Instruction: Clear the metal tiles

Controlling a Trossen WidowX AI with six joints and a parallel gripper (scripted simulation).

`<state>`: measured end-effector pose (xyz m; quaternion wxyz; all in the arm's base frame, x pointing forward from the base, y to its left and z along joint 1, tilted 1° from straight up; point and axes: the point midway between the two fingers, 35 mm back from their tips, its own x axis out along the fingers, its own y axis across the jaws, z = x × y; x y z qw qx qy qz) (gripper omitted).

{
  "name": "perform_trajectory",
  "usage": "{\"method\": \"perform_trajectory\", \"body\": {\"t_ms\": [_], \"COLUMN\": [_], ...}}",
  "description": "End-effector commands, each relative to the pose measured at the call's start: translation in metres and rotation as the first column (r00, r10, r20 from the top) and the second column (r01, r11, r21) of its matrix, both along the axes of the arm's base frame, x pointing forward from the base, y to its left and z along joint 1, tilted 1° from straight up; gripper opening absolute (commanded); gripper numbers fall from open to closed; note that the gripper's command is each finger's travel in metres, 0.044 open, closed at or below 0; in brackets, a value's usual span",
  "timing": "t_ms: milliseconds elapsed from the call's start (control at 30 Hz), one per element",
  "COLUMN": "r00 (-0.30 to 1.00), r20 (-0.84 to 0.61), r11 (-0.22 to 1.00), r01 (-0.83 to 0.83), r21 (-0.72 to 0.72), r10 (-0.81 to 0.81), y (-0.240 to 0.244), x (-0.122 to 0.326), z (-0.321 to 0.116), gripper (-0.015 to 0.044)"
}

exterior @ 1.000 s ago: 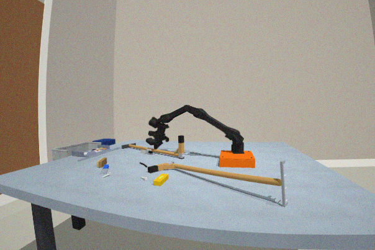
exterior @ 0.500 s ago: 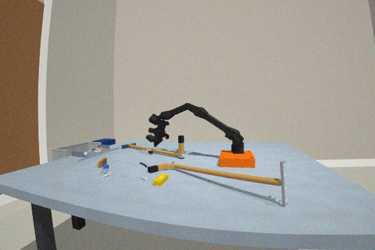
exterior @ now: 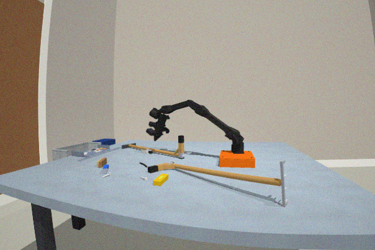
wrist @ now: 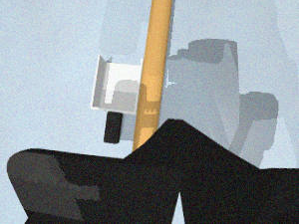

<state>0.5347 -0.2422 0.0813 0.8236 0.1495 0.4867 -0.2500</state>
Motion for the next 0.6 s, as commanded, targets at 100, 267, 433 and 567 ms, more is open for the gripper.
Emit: {"method": "perform_trajectory", "body": {"t_ms": [100, 267, 433, 567], "r00": [1.000, 1.000, 0.999, 0.994], "r20": [0.011, 0.014, -0.028, -0.094], "r11": [1.000, 1.000, 1.000, 0.997], "r01": [-0.003, -0.006, -0.024, -0.053], "r21": [-0.004, -0.005, 0.015, 0.053], "r10": [0.003, 0.006, 0.025, 0.058], "y": [0.001, 0.002, 0.000, -0.001], "x": [-0.002, -0.003, -0.016, -0.038], "z": [0.021, 0.028, 0.030, 0.032], "gripper": [0.0000, 0.0000, 0.0000, 0.0000]}}
